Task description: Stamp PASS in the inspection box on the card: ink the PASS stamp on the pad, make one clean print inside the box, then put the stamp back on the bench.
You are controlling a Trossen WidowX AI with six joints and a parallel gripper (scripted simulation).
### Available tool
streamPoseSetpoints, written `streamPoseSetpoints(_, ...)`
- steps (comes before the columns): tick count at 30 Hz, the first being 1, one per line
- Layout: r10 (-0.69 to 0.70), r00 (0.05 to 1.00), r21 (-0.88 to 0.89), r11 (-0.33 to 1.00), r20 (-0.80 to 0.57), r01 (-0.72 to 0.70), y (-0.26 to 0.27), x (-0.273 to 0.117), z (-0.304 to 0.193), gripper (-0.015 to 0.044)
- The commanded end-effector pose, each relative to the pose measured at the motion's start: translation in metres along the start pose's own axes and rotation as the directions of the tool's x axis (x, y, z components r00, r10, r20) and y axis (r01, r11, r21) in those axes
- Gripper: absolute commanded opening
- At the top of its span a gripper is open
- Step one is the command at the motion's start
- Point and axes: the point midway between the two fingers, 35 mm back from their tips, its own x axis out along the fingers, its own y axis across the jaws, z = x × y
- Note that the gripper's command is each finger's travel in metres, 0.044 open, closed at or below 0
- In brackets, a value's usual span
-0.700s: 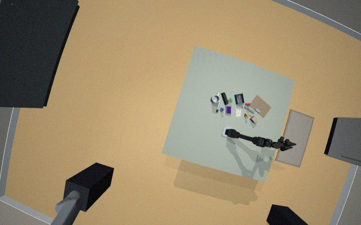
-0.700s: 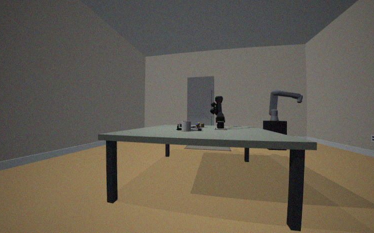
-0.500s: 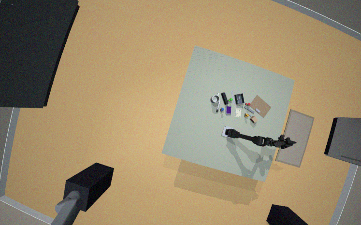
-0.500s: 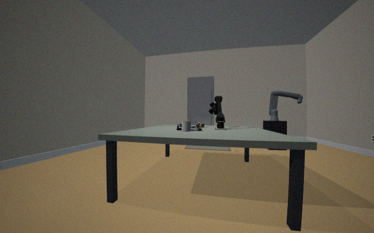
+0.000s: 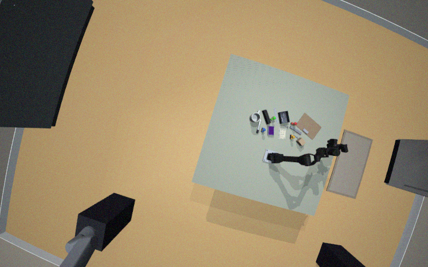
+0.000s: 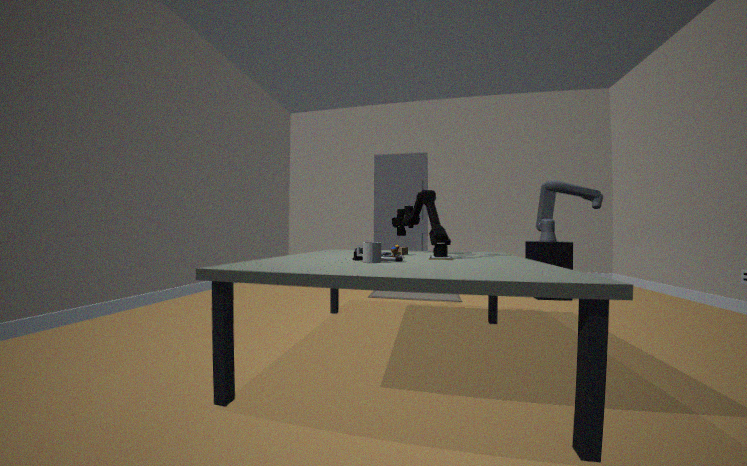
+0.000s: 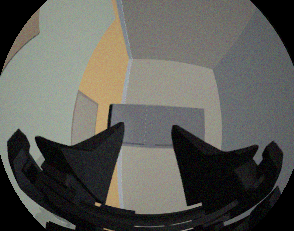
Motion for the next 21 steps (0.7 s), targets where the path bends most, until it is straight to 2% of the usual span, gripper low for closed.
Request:
streamPoseSetpoints(1,0.143,0.985,0.180,0.971,0.092,-0.158,0.020,0.003,0.067,0.0226)
streamPoseSetpoints(9,0.378,0.888,0.362,0.814,0.263,-0.454,0.051,-0.022,0.186,0.0226)
streamPoseSetpoints(12,0.453,0.847,0.368,0.764,0.277,-0.529,0.062,-0.038,0.209,0.0226)
streamPoseSetpoints(21,0.700,0.618,0.420,0.470,0.358,-0.776,0.093,-0.120,0.313,0.0226)
